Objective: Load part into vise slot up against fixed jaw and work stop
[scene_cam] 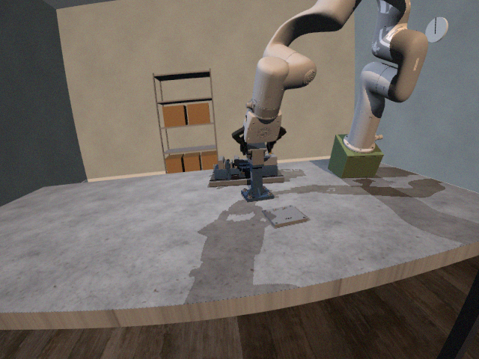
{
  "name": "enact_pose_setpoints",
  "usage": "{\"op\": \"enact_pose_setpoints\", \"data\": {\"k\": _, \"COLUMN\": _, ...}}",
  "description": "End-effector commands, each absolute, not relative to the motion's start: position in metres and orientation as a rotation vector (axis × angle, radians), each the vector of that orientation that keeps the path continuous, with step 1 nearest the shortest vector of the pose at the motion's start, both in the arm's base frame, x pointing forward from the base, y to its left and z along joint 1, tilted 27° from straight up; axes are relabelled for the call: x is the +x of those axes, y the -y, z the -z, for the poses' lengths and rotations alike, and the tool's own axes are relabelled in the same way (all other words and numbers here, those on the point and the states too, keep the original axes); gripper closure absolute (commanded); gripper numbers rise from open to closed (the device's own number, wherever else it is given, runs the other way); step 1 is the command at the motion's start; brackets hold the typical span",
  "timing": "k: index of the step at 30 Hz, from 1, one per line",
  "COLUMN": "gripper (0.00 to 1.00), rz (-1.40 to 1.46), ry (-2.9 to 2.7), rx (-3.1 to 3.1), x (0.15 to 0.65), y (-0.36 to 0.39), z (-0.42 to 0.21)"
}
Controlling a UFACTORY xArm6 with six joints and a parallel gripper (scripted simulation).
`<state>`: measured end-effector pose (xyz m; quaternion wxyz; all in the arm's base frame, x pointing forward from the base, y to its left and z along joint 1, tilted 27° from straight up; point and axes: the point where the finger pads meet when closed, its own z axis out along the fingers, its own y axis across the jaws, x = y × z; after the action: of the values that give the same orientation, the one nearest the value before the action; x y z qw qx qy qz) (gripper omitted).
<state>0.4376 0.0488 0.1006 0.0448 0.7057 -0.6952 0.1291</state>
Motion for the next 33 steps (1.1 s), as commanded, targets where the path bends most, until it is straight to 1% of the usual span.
{"op": "enact_pose_setpoints", "data": {"k": 1, "gripper": 0.11, "rz": -0.411, "ry": 2.120, "rx": 2.147, "x": 0.4386, "y": -0.0488, "z": -0.1019}}
{"op": "enact_pose_setpoints", "data": {"k": 33, "gripper": 0.11, "rz": -0.473, "ry": 2.087, "rx": 2.105, "x": 0.4387, "y": -0.0495, "z": -0.1017}}
